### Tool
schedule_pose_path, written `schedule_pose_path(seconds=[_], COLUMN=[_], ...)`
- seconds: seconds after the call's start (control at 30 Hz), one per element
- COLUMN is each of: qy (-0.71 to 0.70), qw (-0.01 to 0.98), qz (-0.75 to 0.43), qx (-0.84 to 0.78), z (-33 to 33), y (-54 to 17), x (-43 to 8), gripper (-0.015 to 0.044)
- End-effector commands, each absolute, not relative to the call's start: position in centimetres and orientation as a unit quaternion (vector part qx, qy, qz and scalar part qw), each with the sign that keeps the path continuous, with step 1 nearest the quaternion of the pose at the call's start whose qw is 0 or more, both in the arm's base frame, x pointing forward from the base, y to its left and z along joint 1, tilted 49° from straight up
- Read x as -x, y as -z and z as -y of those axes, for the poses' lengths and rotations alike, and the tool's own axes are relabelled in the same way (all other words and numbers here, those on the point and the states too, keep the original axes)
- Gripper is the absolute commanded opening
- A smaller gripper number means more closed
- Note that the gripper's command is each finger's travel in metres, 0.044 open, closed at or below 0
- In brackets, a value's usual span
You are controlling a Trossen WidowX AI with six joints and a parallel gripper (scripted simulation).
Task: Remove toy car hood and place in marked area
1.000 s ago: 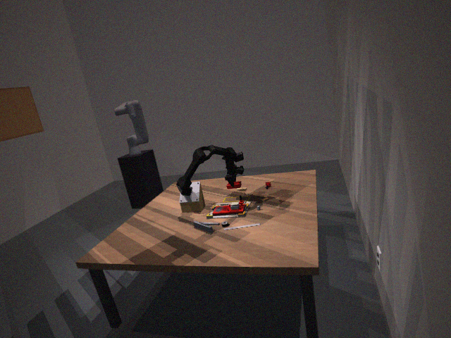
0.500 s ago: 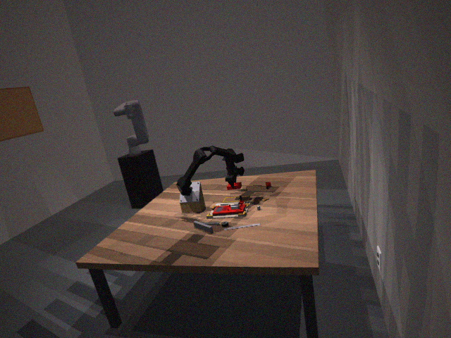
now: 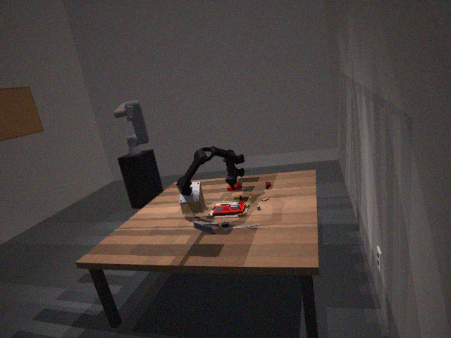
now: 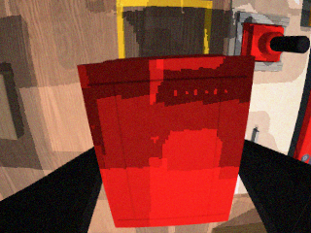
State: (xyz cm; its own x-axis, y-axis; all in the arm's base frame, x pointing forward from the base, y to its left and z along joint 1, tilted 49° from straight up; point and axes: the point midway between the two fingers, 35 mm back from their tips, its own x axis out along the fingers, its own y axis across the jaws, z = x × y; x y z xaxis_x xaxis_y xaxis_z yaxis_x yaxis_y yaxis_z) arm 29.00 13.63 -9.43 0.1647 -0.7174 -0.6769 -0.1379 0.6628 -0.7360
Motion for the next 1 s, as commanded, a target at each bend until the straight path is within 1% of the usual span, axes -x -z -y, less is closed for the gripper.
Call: schedule_pose_path(seconds=[0.0,0.97], qy=[0.213,0.213], qw=[0.677,0.677], qz=[-0.609,-0.609], qx=[0.354,0.354], z=[-13.4,-12.2], y=[9.6,10.7], x=[-29.1,-29.4], gripper=[0.0000,0.0000])
